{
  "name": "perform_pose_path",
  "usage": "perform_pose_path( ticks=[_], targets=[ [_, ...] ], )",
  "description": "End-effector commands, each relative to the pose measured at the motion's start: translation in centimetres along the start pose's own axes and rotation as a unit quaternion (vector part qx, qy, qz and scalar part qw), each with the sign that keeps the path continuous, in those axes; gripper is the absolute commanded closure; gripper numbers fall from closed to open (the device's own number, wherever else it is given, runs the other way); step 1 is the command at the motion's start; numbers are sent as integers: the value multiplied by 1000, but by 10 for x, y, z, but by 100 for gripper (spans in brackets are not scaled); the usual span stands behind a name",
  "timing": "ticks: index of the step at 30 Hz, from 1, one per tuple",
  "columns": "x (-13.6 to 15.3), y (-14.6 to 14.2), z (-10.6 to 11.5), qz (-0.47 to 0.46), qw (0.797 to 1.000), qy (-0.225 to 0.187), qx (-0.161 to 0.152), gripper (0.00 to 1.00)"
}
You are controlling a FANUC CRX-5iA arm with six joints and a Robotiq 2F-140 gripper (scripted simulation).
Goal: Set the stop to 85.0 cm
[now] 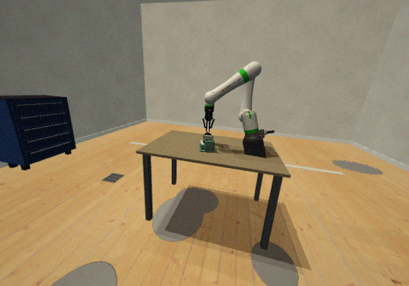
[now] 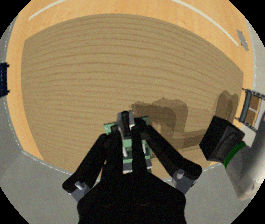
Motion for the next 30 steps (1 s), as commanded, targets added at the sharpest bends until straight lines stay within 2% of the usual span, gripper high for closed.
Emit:
perform_pose_path(
  ticks=[1, 30],
  targets=[
    [0, -1, 0, 0, 1000, 0, 0, 96],
    [1, -4, 0, 0, 1000, 0, 0, 96]
  ],
)
Point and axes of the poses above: the point where the finger pads meet when closed, its own z axis back along the fingers, its own y axis across the jaws, x = y × z, the point moved 4 cm from there along z, back along the fingers, and after that the axes turned 13 degrees about -z, right-handed, at the moved point
